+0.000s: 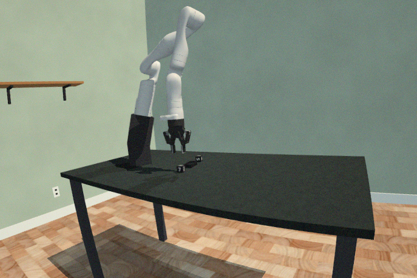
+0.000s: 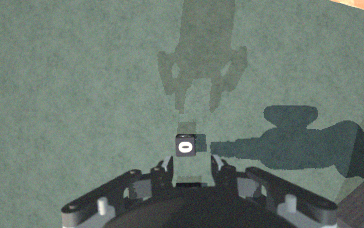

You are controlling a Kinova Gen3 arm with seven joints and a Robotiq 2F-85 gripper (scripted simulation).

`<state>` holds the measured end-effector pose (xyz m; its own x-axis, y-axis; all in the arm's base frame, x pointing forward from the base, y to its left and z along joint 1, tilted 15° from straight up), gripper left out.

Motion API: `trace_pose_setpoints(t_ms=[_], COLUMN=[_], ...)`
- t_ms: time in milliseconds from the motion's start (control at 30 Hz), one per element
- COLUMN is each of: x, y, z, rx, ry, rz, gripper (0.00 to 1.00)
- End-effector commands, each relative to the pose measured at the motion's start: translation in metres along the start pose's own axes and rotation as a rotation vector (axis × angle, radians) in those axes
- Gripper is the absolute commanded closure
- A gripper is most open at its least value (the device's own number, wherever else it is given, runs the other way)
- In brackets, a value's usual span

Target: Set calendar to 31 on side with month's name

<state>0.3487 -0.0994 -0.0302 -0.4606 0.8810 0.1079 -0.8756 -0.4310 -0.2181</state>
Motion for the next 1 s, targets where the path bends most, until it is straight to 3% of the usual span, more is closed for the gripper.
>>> trace_pose_setpoints(t_ms=[0, 200, 233, 967], x=[-0.0063, -0.0063, -0.0063, -0.006], y=[-0.0041, -0.004, -0.004, -0.0042], z=[0.0132, 0.0147, 0.0147, 0.0146], rx=[-0.016, -0.016, -0.016, -0.017], ry=[0.015, 0.015, 0.015, 0.015], rz=[-0.007, -0.007, -0.007, -0.008], gripper=[0.54, 0.54, 0.0, 0.0])
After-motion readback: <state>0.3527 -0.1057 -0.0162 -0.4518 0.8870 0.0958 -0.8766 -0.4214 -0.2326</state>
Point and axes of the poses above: the point where the finger pads meet when closed, its own z axis back along the fingers, its own y axis across the jaws, x = y × z, the point moved 10 cm from there along z, back along the fingers, and after that the axes turned 15 degrees about z, right-handed, at the moved point
